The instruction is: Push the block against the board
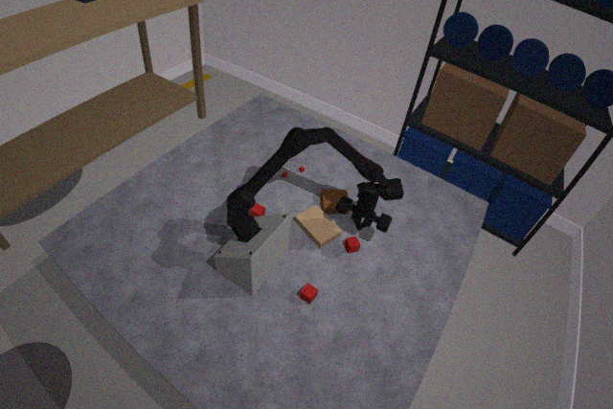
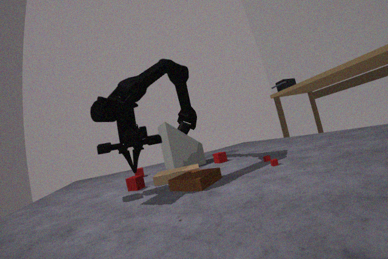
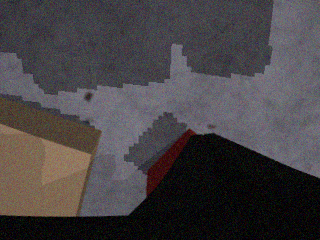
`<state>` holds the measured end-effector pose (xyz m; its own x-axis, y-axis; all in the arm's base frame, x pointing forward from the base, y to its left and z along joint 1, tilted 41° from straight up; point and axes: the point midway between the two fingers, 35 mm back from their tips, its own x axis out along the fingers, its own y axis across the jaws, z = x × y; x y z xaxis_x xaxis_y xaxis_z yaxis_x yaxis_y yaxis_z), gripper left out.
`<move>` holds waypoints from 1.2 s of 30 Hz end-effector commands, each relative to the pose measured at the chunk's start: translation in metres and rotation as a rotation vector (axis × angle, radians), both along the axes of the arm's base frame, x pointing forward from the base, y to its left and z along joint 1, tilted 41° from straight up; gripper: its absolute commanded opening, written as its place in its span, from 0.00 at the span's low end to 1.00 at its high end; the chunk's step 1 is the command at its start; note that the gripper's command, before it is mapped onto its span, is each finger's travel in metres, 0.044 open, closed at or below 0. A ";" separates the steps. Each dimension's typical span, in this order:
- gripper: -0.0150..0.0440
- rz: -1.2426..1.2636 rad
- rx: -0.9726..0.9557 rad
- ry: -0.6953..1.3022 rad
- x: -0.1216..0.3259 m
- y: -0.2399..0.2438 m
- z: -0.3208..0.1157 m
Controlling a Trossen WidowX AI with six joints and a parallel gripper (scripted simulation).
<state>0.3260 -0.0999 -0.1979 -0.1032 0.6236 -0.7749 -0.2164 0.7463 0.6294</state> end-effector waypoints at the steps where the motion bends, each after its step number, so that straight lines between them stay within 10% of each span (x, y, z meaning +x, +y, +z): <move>1: 0.25 0.005 0.010 -0.015 0.001 0.015 -0.019; 36: 0.25 0.004 0.009 -0.013 -0.044 0.018 -0.046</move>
<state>0.2875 -0.0791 -0.2444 -0.0963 0.6330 -0.7681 -0.2241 0.7381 0.6364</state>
